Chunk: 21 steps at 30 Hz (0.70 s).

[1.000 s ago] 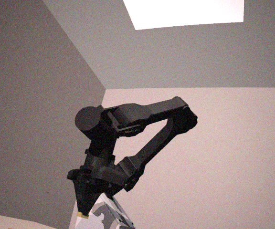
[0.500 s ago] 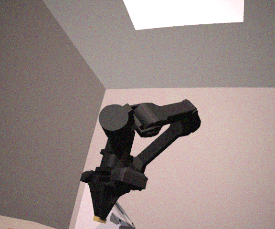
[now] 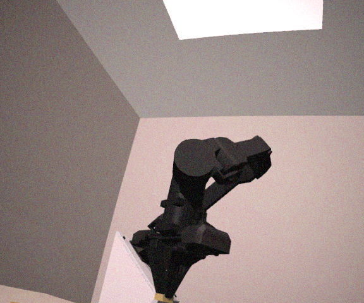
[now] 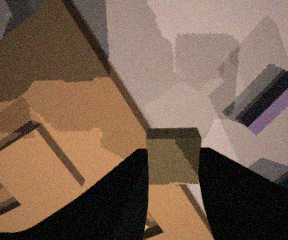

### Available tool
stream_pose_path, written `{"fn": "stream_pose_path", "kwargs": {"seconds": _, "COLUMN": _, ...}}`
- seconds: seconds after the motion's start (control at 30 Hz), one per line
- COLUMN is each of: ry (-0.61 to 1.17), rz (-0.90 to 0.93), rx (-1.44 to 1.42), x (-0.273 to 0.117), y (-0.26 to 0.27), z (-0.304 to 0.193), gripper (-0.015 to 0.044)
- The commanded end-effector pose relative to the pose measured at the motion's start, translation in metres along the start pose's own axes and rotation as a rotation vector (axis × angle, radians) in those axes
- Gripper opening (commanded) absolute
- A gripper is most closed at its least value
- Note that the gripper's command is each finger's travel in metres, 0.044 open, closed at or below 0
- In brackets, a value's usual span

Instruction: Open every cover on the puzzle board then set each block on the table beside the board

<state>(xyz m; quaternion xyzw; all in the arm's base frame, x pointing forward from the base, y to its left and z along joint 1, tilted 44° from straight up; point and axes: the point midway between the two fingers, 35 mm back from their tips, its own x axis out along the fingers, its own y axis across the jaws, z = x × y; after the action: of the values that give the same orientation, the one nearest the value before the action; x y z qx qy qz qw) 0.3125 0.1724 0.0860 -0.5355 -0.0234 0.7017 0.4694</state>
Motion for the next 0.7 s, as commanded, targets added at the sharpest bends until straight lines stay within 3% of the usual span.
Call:
{"fn": "stream_pose_path", "kwargs": {"seconds": 0.0, "ry": -0.002, "rz": -0.01, "rx": 0.0, "x": -0.002, "y": -0.016, "z": 0.011, "gripper": 0.008}}
{"fn": "stream_pose_path", "kwargs": {"seconds": 0.67, "ry": -0.014, "rz": -0.02, "rx": 0.0, "x": 0.009, "y": -0.039, "z": 0.03, "gripper": 0.008}}
